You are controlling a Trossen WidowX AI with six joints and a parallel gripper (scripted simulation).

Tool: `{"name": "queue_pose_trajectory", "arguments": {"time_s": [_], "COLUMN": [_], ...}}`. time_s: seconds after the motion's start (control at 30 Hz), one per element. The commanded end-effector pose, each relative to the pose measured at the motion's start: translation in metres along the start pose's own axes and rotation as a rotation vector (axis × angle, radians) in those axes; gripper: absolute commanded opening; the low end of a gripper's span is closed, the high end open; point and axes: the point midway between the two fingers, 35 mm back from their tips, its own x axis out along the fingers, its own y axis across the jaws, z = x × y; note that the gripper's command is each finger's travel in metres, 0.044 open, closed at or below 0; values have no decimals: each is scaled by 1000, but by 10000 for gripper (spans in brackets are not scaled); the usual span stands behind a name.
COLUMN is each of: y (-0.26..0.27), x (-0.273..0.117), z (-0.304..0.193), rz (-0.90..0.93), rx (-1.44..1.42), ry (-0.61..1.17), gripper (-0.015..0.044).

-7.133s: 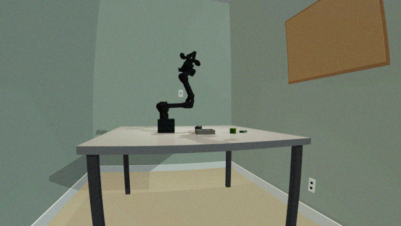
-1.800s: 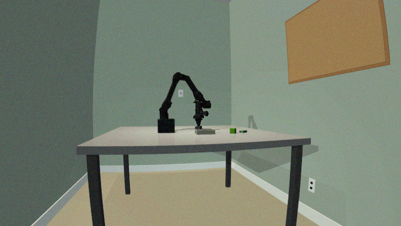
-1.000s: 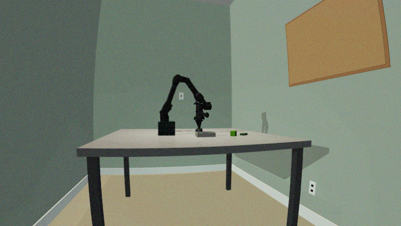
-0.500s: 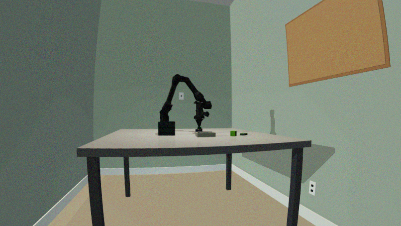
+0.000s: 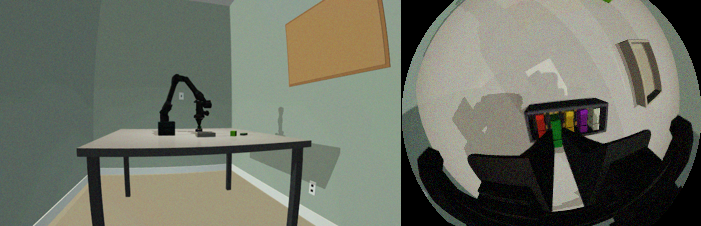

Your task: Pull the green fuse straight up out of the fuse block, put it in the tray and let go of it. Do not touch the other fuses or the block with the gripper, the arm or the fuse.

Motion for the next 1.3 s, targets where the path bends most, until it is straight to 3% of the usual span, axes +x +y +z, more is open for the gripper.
{"name": "queue_pose_trajectory", "arguments": {"time_s": [0.0,1.27], "y": [0,-1], "x": [-2,-35], "z": [0,0], "rz": [-2,-3], "rx": [2,3], "ry": [0,0], "gripper": [0,0]}}
